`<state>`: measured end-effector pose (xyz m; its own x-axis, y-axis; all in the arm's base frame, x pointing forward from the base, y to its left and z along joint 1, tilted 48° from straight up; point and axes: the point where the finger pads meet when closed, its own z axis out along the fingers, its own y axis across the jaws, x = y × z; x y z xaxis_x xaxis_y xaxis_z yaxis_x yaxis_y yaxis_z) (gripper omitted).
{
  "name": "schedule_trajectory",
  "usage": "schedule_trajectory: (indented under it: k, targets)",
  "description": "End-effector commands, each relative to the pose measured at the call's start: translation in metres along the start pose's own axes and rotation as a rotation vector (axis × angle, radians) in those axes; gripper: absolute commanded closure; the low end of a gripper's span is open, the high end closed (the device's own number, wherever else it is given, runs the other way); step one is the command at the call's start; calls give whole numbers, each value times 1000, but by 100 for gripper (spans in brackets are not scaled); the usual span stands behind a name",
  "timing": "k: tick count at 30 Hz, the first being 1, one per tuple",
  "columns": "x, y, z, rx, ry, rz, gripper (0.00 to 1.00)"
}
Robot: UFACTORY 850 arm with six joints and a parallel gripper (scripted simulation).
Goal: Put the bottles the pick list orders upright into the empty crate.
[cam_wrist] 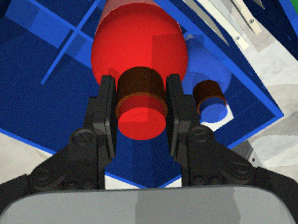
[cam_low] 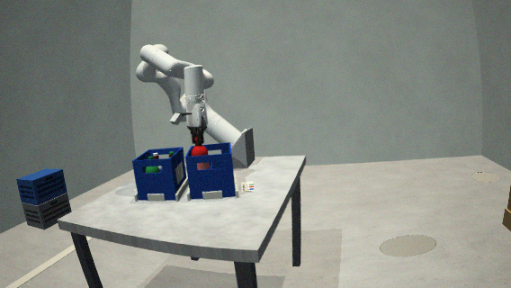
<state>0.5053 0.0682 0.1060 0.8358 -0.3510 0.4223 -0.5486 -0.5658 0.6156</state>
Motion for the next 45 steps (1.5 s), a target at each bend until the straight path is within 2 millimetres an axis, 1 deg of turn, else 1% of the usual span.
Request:
schedule_trajectory:
  k: [1, 38, 45]
  targets:
    - [0, 0, 2, 1, 1, 1, 100]
    - [0, 0, 35, 1, 1, 1, 100]
    - [0, 0, 38, 1, 1, 1, 100]
